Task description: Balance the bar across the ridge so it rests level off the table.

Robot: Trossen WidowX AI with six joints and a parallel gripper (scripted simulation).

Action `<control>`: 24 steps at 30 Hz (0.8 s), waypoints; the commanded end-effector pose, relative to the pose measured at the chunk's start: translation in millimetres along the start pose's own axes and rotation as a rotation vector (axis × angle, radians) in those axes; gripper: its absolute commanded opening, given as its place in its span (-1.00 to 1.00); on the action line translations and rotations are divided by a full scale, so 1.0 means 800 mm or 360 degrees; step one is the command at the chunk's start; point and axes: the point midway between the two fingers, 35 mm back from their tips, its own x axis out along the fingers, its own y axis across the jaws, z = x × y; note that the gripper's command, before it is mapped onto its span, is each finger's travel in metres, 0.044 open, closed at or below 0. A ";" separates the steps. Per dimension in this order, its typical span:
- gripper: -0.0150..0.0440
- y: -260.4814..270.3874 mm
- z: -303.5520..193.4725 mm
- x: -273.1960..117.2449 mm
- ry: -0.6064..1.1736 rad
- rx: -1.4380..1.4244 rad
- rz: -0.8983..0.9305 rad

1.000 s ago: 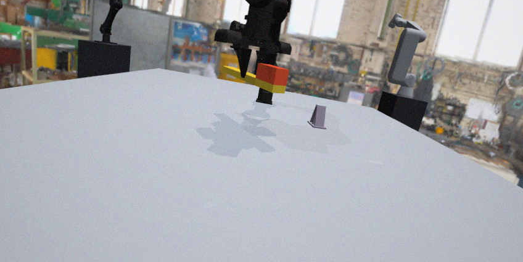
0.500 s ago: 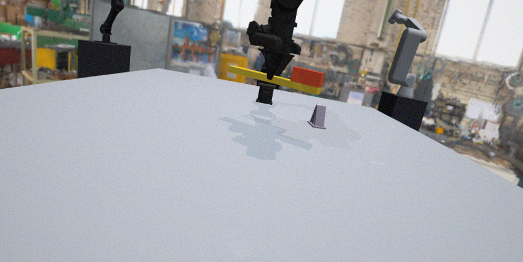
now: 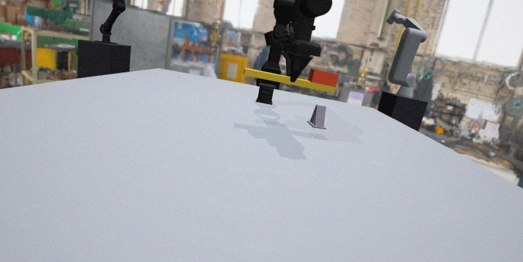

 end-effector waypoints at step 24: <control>-0.49 -0.039 -0.093 0.003 0.0010 -0.1700 0.0005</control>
